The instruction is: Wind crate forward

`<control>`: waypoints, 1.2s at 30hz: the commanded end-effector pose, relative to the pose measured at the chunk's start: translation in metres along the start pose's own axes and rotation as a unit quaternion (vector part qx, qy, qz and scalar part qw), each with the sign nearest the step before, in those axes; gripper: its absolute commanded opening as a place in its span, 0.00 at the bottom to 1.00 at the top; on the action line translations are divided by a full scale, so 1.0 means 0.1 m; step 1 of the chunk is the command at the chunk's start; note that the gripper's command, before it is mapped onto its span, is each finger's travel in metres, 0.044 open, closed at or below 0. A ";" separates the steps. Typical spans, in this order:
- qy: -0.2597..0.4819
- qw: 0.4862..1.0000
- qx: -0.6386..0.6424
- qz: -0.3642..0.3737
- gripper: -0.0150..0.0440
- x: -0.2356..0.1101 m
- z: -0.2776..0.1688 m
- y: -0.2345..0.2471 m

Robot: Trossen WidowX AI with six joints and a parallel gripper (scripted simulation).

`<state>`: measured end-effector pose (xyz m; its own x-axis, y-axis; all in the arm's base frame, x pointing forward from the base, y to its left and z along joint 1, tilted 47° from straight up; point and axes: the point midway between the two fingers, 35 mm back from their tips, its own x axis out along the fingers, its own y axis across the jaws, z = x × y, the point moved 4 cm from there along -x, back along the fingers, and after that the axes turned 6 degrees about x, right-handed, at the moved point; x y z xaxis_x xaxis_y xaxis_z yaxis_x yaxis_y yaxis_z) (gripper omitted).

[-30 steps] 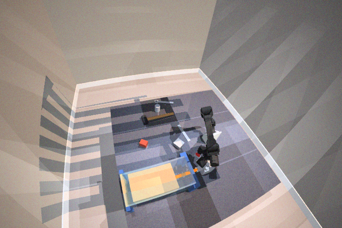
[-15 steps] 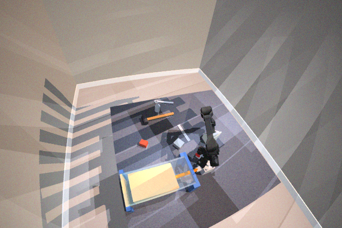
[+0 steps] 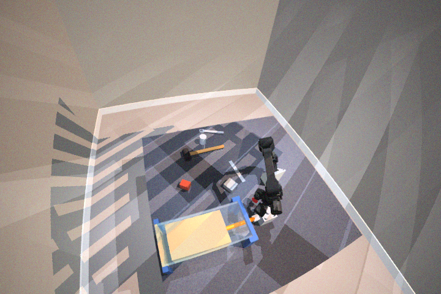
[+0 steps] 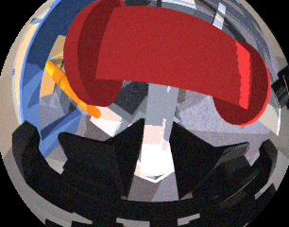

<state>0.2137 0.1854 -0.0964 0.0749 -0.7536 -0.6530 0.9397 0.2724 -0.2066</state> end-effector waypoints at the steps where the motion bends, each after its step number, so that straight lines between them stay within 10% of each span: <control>1: 0.001 1.000 0.011 -0.002 0.25 0.04 -0.01 0.00; 36: 0.001 1.000 0.029 -0.004 0.25 0.04 0.00 0.00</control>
<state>0.2121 0.1854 -0.0959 0.0756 -0.7569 -0.6491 0.9590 0.2334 -0.1605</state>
